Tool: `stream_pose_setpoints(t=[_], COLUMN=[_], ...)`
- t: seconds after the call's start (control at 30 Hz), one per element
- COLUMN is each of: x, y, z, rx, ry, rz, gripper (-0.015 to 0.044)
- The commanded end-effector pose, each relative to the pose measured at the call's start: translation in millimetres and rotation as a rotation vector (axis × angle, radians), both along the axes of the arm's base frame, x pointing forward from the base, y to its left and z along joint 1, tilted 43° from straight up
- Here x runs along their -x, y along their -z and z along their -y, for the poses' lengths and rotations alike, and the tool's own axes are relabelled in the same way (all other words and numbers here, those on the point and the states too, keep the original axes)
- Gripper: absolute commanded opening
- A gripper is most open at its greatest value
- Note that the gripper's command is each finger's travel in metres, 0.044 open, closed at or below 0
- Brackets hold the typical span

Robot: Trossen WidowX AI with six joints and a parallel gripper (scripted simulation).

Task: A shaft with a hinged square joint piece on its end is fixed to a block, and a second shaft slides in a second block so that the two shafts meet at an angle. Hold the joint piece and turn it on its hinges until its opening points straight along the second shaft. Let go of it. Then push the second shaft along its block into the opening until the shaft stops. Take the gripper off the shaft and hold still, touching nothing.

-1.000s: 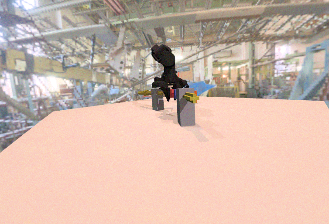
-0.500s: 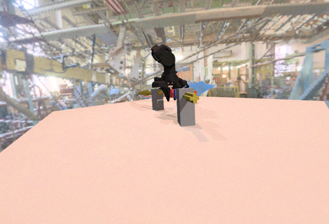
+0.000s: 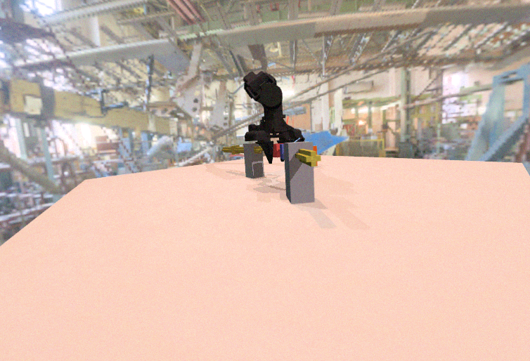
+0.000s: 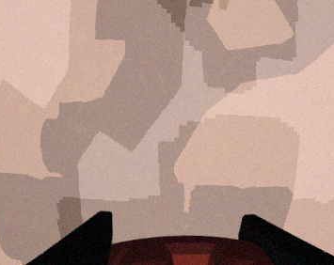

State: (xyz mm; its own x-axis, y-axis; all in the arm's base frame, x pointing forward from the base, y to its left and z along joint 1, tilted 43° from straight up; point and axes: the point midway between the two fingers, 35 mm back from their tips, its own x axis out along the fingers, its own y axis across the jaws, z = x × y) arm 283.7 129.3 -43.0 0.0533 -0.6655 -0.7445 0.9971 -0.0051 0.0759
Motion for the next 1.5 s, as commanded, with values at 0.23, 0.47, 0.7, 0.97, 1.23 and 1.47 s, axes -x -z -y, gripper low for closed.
stream_pose_setpoints(t=[0.23, 0.47, 0.7, 0.97, 1.23, 1.47], x=[0.0, 0.0, 1.4, 1.4, -2.1, -1.8], y=[0.0, 0.0, -20.0, -24.3, -47.4, -70.8], z=[0.0, 0.0, -14.3, -17.0, -42.2, -64.8], rx=[-0.001, -0.001, -0.105, -0.125, -0.111, -0.092], ry=[0.0, 0.0, -0.019, -0.022, -0.229, -0.426], rz=[0.0, 0.0, -0.002, -0.006, -0.149, -0.286], gripper=[0.044, 0.044, 0.044, 0.044, 0.044, 0.044])
